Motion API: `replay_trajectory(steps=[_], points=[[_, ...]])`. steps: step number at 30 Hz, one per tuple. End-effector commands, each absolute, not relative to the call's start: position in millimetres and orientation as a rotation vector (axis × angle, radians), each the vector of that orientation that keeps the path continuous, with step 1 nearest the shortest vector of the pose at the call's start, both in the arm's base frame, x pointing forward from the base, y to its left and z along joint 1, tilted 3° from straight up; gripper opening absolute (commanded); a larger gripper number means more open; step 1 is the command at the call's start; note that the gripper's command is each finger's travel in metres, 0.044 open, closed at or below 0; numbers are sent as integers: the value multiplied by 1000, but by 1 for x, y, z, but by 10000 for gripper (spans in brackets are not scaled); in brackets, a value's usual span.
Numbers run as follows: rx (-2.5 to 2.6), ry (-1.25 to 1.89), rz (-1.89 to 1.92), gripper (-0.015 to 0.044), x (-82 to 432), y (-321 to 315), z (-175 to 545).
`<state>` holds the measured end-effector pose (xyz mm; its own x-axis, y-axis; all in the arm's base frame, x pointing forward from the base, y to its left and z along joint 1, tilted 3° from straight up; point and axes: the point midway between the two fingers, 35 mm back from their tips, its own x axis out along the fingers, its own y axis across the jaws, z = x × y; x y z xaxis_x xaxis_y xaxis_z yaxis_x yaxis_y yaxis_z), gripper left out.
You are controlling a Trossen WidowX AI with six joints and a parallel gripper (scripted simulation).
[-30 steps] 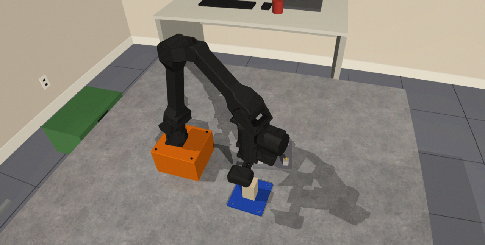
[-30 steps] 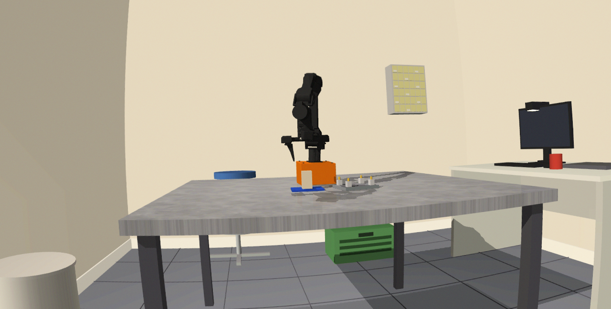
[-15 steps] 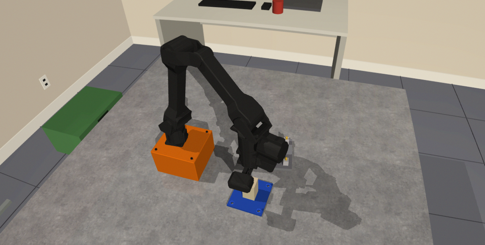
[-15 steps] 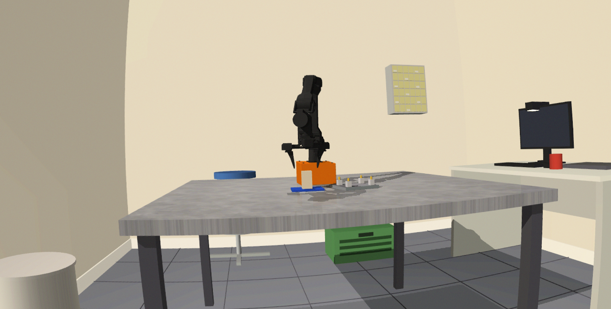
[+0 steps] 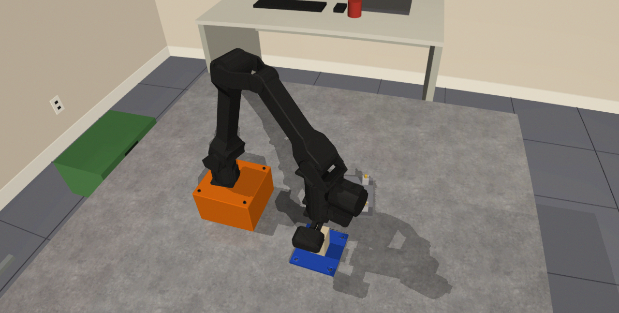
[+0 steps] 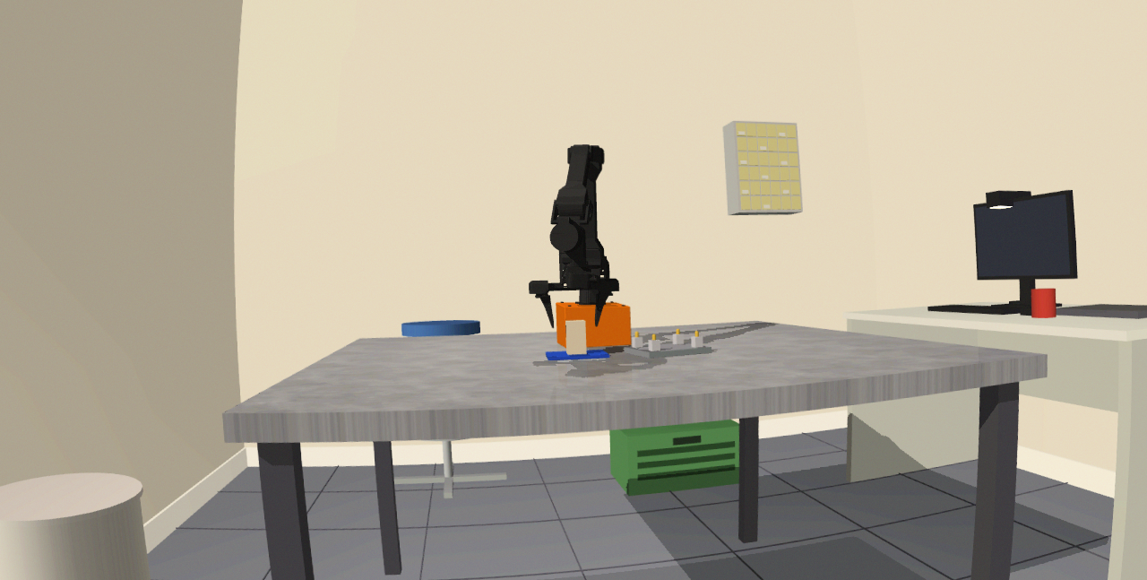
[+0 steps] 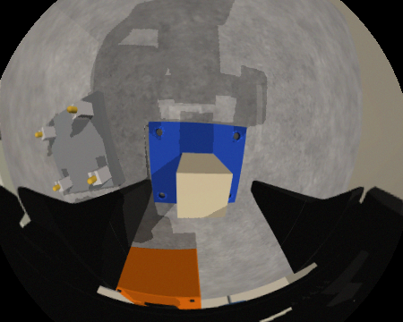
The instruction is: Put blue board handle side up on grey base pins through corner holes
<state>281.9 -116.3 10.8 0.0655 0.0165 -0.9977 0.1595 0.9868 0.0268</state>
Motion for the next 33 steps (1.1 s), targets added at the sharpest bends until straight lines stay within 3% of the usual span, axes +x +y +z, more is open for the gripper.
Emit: replay_trajectory(steps=[1, 21, 31, 33], points=[[149, 1507, -106, 440, 281, -115, 4], [150, 1507, -106, 440, 280, -113, -25], [150, 1507, -106, 178, 280, -113, -25], [150, 1507, -106, 164, 280, -113, -25]])
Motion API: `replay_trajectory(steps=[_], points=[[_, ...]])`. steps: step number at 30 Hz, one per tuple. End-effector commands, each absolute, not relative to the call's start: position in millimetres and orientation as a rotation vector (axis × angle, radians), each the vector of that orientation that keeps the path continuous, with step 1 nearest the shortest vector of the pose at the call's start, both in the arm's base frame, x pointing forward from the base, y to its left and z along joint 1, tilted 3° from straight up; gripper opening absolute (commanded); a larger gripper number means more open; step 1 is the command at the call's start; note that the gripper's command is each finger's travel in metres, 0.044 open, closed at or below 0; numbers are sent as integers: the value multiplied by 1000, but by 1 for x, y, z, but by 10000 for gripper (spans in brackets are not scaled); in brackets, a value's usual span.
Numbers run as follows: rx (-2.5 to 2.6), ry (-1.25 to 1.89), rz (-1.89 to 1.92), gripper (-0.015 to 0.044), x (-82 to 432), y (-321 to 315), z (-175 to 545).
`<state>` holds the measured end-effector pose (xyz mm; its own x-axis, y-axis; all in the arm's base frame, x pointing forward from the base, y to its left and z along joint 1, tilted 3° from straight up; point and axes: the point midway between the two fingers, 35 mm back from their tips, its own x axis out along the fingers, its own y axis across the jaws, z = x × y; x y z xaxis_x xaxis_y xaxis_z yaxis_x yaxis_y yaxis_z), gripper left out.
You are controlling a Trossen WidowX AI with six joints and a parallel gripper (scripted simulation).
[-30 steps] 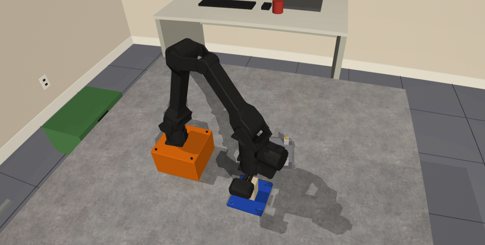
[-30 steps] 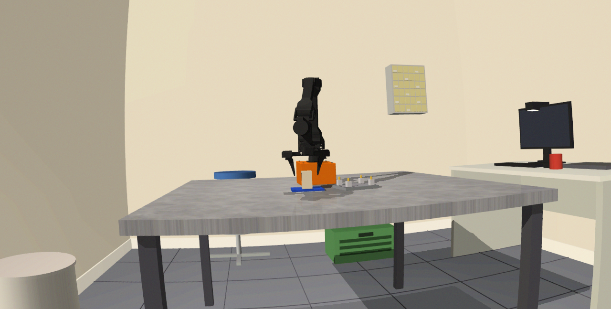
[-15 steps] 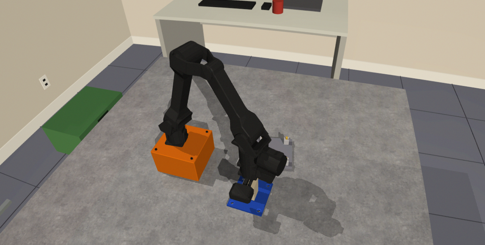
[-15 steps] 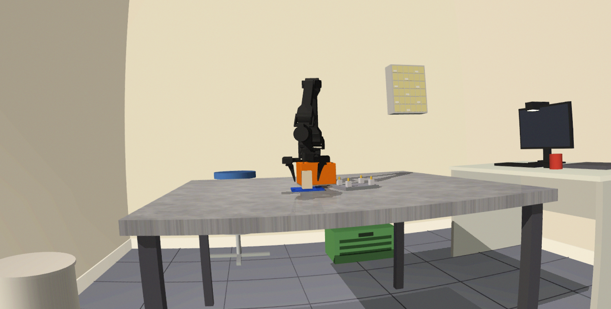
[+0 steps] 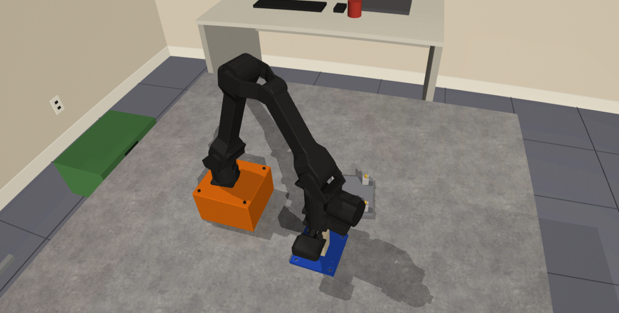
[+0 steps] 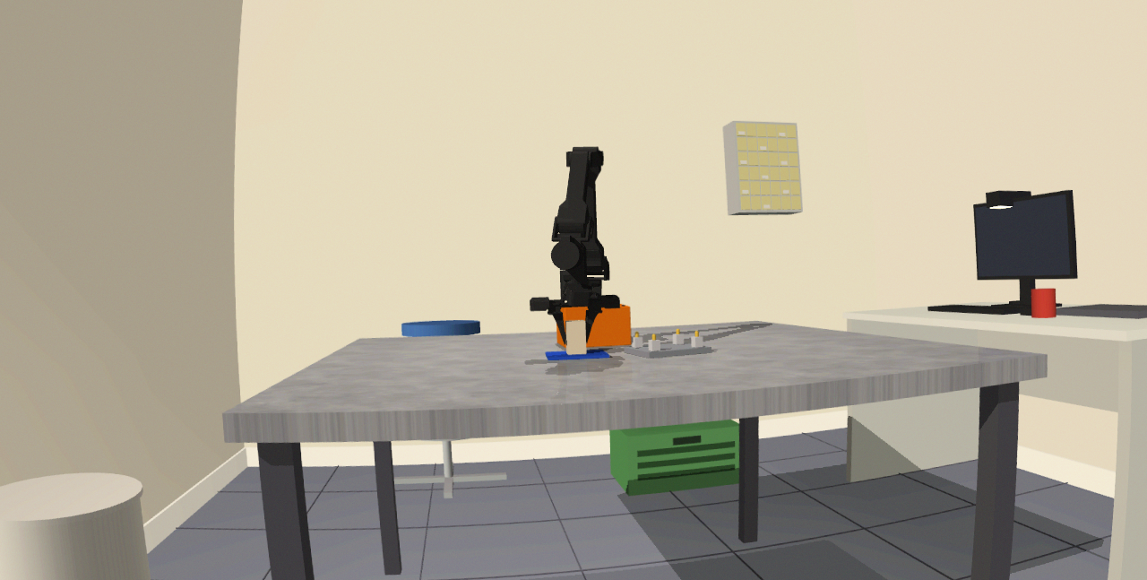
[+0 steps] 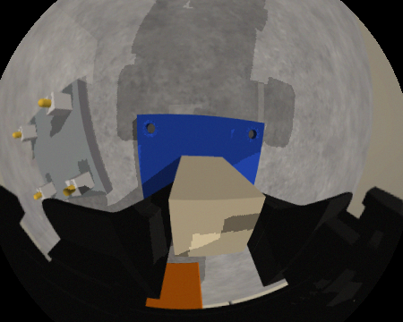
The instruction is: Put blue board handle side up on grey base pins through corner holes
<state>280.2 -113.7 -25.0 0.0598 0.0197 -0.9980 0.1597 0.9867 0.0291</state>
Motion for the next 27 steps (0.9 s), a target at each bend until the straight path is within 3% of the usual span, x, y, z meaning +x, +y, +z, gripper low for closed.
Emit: replay_trajectory(steps=[1, 5, 10, 27], points=[[150, 1507, -106, 157, 280, -113, -25], [150, 1507, -106, 131, 280, -113, -25], [150, 1507, -106, 0, 281, -114, -19], [149, 1507, -107, 0, 281, -116, 23]])
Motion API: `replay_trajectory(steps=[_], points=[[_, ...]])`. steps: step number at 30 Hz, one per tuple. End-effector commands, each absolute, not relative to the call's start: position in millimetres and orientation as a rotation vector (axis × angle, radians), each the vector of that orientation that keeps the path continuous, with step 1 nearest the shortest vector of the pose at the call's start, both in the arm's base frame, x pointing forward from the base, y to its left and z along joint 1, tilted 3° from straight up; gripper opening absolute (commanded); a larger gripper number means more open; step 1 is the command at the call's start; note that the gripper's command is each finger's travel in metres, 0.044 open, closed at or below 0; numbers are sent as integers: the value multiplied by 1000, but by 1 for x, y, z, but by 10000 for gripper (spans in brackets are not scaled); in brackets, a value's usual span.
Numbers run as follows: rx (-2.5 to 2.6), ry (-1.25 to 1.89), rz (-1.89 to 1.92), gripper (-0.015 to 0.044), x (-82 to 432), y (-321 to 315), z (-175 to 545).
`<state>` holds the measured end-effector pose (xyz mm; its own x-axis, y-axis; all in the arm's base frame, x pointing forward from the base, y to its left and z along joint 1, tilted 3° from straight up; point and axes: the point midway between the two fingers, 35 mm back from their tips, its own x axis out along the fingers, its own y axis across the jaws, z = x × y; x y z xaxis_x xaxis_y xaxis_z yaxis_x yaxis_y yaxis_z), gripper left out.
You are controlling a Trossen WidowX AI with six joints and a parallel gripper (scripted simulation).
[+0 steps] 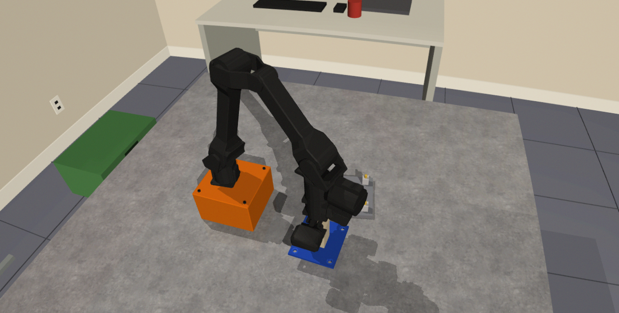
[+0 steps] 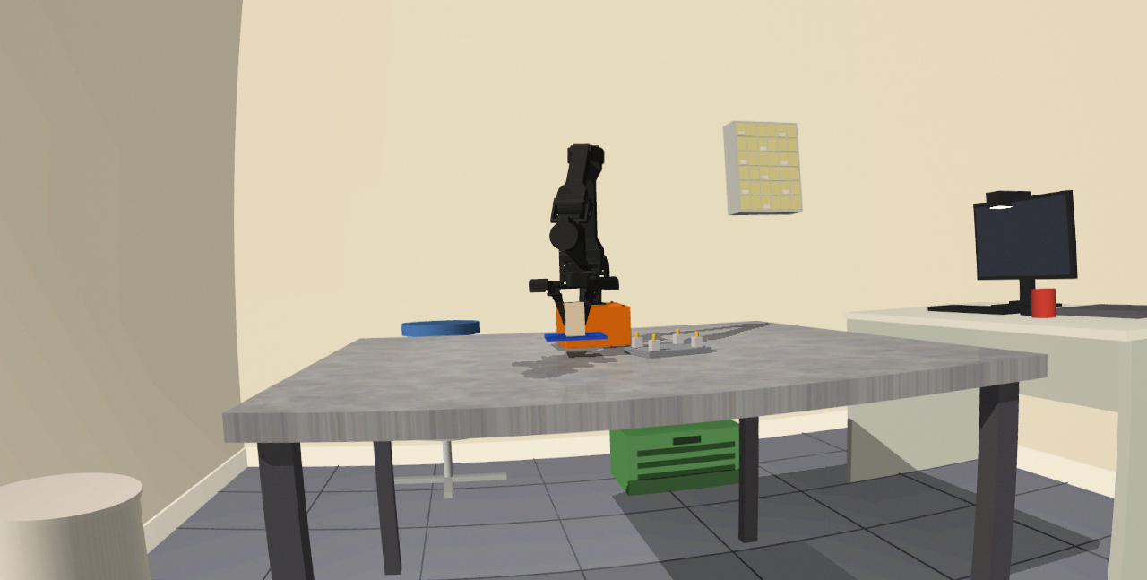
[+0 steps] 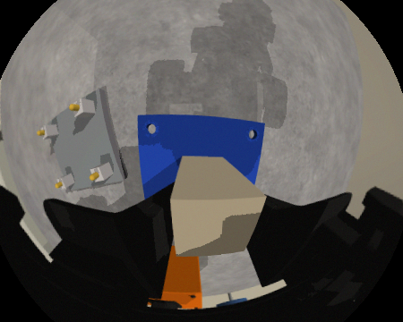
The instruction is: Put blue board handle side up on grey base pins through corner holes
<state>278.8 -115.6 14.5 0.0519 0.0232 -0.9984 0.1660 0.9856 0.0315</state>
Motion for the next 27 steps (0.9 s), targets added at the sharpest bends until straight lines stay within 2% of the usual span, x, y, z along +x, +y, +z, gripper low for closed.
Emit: replay_trajectory(steps=[1, 14, 27], points=[[149, 1507, -107, 0, 281, -116, 26], [149, 1507, -107, 0, 276, -116, 59], [136, 1503, -87, 0, 286, -99, 61]])
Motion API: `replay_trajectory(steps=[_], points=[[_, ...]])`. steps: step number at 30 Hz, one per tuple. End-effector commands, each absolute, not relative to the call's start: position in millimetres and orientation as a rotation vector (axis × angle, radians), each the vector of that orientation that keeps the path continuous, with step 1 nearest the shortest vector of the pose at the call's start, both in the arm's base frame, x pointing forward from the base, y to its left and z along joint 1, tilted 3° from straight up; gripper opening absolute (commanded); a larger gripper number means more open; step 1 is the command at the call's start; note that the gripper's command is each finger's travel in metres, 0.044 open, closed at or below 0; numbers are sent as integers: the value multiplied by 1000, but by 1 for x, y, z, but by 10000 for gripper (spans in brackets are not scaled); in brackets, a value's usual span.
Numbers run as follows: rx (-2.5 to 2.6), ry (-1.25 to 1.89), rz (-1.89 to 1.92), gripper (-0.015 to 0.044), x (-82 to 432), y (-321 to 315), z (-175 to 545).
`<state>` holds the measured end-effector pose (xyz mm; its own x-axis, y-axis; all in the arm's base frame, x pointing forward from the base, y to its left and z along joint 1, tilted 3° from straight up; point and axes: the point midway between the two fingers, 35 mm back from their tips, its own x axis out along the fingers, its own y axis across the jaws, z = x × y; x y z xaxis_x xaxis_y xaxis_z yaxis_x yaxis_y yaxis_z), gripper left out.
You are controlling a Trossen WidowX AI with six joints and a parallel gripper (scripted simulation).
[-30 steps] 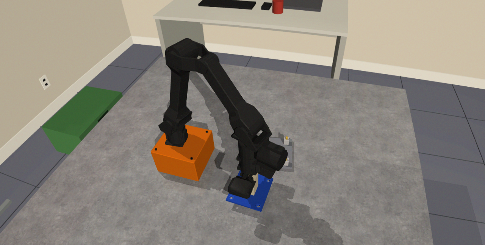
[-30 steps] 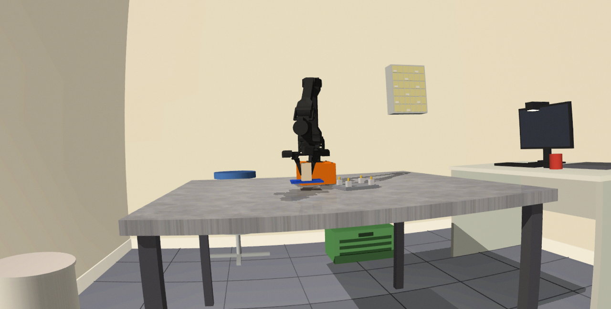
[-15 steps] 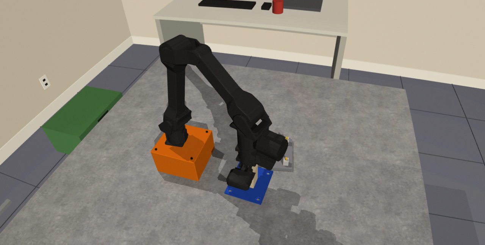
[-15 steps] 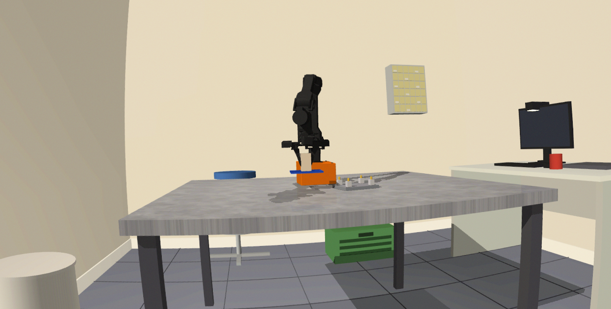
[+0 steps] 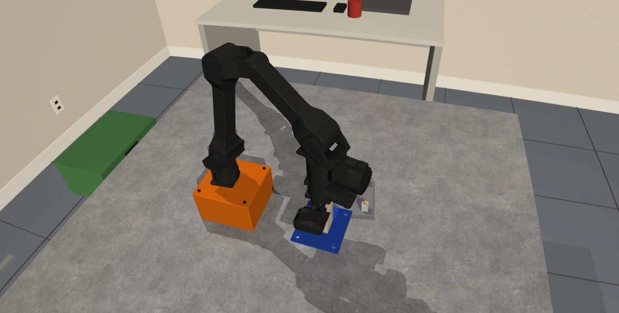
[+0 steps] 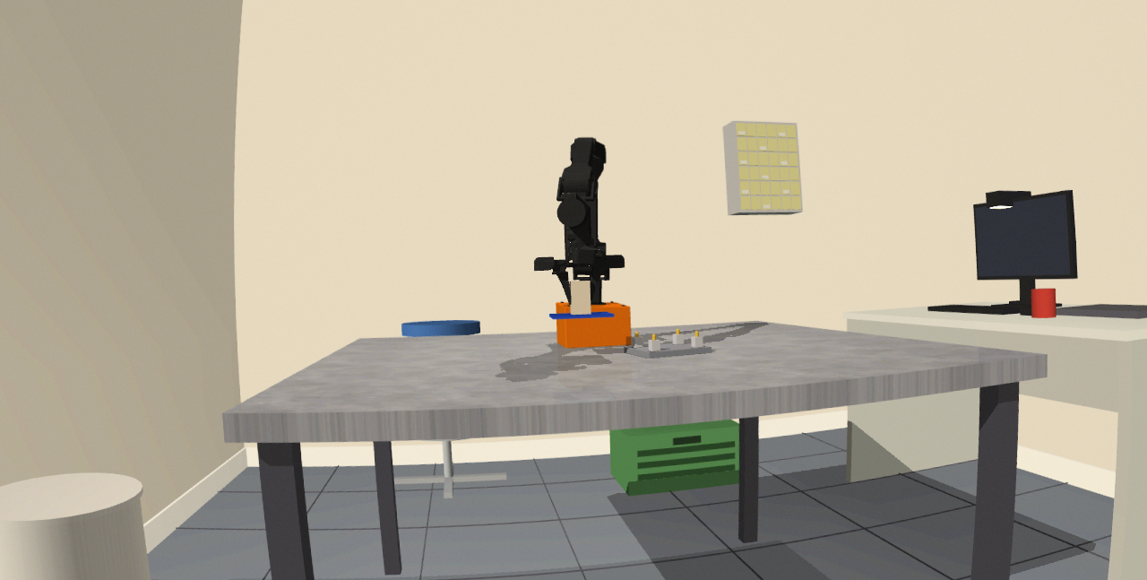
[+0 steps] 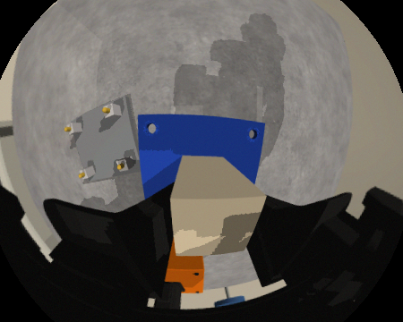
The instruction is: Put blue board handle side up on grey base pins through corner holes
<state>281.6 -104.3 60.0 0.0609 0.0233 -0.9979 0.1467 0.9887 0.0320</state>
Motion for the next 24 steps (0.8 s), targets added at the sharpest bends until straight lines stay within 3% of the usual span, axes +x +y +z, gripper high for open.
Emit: replay_trajectory(steps=[1, 24], points=[[134, 1503, -84, 0, 287, -97, 62], [59, 1502, -17, 0, 311, -47, 65]])
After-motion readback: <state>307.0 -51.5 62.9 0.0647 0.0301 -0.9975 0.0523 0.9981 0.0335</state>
